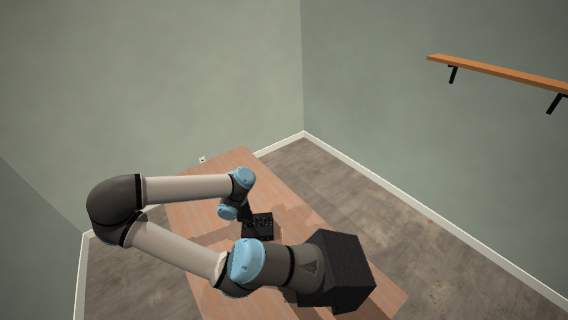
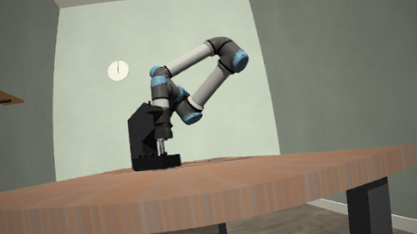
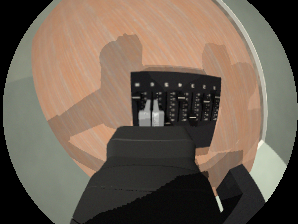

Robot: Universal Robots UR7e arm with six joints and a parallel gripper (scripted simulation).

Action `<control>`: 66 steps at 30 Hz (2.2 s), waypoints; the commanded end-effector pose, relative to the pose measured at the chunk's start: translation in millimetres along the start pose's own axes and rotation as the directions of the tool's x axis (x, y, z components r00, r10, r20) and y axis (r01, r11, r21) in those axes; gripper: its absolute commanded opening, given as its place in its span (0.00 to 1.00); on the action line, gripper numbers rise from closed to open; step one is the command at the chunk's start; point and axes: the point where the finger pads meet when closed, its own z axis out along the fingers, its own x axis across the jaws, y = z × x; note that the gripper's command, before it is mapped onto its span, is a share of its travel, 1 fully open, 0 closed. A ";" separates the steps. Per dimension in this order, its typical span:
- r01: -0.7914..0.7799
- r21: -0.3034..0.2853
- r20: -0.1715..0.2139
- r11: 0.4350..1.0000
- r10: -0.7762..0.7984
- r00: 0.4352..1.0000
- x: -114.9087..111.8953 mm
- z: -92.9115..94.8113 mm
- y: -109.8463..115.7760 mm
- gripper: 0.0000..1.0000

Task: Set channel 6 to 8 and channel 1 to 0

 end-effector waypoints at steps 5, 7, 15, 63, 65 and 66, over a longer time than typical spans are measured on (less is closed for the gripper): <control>0.000 0.000 0.000 1.000 0.000 1.000 0.0 -0.2 0.0 0.00; 0.000 0.000 0.000 1.000 0.000 1.000 0.0 -0.2 0.0 0.00; 0.000 0.000 0.000 1.000 0.000 1.000 0.0 -0.2 0.0 0.00; 0.000 0.000 0.000 1.000 0.000 1.000 0.0 -40.2 -6.0 0.00; 0.000 0.000 0.000 1.000 0.000 1.000 0.0 -40.2 -6.0 0.00; 0.000 0.000 0.000 1.000 0.000 1.000 0.0 -40.2 -6.0 0.00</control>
